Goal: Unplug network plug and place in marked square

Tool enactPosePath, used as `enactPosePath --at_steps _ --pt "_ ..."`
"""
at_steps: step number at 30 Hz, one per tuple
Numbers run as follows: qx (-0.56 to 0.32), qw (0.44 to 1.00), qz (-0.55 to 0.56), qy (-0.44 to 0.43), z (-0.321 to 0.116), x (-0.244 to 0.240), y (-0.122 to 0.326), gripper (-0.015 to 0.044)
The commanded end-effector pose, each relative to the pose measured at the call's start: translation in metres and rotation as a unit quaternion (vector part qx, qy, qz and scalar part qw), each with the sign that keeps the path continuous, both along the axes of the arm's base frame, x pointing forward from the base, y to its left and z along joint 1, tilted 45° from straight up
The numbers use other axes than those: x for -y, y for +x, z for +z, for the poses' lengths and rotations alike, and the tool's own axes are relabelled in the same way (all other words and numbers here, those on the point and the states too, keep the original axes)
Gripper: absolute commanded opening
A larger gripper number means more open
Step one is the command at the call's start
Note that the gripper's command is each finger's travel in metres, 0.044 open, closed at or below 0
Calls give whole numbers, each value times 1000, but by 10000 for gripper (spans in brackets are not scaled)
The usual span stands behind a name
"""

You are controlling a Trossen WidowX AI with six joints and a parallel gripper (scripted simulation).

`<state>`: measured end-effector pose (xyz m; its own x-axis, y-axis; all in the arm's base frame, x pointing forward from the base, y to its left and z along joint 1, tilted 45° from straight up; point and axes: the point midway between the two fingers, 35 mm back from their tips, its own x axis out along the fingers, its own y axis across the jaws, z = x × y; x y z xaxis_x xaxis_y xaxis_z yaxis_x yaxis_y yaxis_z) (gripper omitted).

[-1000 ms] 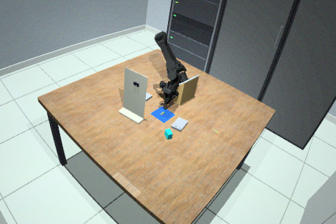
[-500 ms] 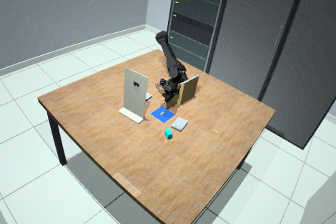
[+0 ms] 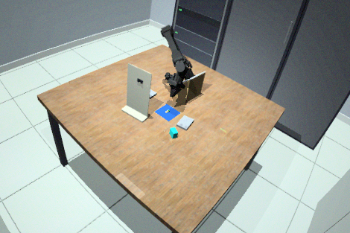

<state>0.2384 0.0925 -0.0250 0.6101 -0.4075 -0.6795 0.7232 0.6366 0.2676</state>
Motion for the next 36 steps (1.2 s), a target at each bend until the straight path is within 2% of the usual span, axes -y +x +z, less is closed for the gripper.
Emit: enactPosePath --at_steps 1,33,36 --pt "0 1000 -1 1 3 -5 1 156" --pt "4 1000 -3 4 79 -75 -10 156" --pt "4 1000 -3 4 79 -75 -10 235"
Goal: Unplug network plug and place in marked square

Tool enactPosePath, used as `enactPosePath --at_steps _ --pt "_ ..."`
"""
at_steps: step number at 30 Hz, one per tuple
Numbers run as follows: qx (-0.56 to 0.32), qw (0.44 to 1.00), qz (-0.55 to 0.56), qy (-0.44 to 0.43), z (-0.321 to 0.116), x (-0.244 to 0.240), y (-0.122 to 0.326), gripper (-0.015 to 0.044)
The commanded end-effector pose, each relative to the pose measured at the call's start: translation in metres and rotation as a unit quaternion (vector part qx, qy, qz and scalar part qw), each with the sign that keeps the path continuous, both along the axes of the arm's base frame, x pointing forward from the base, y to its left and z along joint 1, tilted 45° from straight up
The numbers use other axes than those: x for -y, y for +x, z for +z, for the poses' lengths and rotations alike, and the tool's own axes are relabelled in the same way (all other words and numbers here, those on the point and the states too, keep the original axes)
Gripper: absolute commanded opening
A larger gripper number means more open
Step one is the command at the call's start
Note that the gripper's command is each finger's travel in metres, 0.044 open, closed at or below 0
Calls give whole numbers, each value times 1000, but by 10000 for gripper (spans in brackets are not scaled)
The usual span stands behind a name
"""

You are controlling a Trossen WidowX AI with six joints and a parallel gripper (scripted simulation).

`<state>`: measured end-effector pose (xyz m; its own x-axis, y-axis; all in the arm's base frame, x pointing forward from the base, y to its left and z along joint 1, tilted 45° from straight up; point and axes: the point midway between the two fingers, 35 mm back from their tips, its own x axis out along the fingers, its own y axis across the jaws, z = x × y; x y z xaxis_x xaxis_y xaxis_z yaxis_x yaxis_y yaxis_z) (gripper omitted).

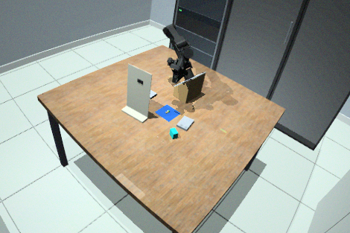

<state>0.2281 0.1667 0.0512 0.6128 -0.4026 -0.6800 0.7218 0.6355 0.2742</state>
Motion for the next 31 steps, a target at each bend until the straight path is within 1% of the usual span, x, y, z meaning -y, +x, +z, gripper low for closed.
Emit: enactPosePath --at_steps 1,8,31 --pt "3 1000 -3 1 2 0 0 261" --pt "3 1000 -3 1 2 0 0 440" --pt "3 1000 -3 1 2 0 0 440"
